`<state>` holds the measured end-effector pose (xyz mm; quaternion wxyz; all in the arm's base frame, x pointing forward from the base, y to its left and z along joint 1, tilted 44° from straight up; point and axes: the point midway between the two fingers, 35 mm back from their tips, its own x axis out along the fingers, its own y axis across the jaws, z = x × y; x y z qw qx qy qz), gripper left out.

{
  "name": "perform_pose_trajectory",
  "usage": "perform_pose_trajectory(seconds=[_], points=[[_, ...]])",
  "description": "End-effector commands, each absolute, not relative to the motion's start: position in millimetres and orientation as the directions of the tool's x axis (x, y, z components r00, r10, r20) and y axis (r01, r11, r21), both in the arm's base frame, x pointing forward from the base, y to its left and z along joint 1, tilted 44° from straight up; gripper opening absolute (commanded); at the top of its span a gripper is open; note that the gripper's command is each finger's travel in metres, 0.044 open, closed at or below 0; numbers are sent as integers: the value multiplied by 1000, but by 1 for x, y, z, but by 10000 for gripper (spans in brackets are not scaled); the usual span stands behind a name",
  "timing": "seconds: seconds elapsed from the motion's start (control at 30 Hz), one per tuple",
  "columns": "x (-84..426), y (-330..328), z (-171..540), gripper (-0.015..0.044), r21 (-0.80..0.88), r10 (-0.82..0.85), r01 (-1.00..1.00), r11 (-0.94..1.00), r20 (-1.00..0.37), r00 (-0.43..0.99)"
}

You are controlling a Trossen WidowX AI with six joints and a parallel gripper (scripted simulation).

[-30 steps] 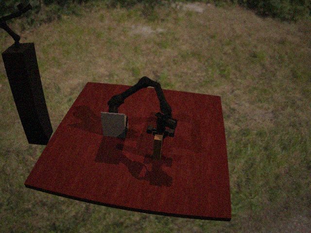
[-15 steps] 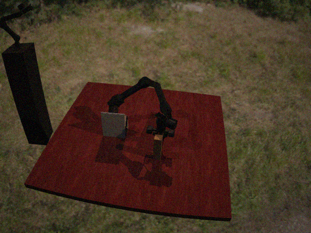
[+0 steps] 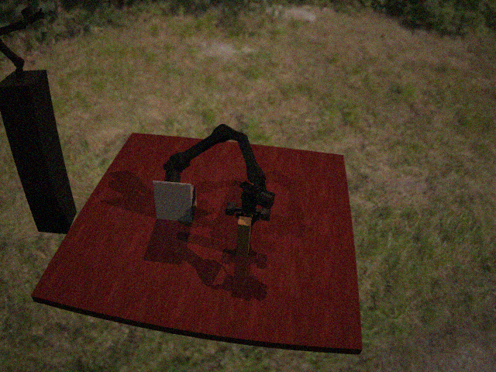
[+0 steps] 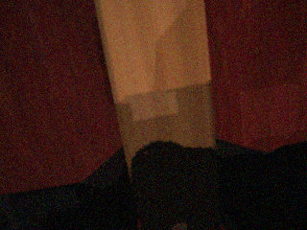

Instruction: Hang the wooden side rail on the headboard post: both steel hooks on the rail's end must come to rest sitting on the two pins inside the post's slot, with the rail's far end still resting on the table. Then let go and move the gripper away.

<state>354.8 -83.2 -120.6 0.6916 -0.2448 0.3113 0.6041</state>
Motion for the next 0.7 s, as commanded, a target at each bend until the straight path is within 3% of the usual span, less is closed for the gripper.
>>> perform_pose_trajectory(seconds=[0.0,0.67], points=[[355,-89,-121,0,30,678,-987,158,-730,86],[355,-91,-121,0,30,678,-987,158,-730,86]])
